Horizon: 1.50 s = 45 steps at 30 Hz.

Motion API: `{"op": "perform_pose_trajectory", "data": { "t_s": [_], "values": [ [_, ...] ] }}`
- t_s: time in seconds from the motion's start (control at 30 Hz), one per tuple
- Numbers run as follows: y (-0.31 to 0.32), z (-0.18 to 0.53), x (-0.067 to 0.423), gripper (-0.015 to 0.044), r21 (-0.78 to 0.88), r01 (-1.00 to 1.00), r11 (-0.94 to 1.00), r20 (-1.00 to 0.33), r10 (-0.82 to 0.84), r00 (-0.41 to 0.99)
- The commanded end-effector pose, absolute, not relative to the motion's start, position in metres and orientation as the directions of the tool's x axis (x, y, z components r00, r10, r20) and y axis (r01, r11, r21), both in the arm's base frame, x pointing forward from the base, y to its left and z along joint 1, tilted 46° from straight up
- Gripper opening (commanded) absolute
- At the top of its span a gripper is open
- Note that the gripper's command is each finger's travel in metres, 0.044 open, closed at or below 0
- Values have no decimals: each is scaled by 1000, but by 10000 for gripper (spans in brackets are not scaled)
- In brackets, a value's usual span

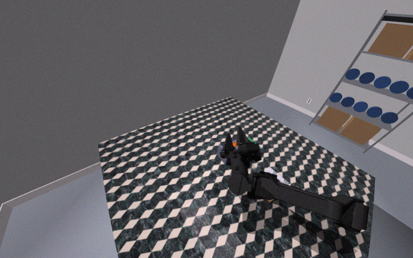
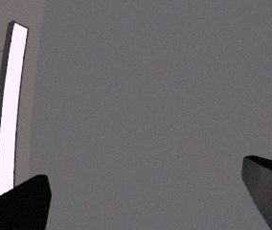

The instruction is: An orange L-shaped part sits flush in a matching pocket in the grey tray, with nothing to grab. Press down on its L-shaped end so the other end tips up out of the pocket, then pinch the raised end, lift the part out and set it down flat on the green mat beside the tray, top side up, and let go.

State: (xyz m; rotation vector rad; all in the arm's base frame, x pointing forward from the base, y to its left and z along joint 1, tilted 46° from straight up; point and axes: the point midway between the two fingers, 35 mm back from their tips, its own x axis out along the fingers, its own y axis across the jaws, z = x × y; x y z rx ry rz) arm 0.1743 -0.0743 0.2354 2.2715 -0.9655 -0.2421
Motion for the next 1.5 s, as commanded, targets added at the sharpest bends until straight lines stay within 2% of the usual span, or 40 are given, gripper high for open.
{"op": "perform_pose_trajectory", "data": {
  "t_s": [0.0,0.1,0.2,0.27,0.33,0.43,0.57,0.7,0.83,1.0,1.2,1.47],
  "values": [
    [-74,236,176,374,649,-565,-510,77,-694,715],
    [-69,238,188,295,796,-431,-426,50,-663,747],
    [-62,235,210,216,959,-144,-245,-35,-604,796],
    [-58,227,227,180,991,84,-101,-126,-558,820],
    [-55,216,240,180,951,304,50,-236,-517,823],
    [-53,195,257,180,783,565,260,-420,-450,788],
    [-52,162,268,180,476,725,498,-661,-341,668],
    [-51,132,268,180,237,680,694,-853,-186,487],
    [-48,111,264,180,176,523,834,-956,18,293],
    [-43,99,261,180,340,314,886,-940,326,97],
    [-47,105,271,180,674,148,724,-735,676,37],
    [-49,106,273,180,708,132,694,-704,709,44]
  ]
}}
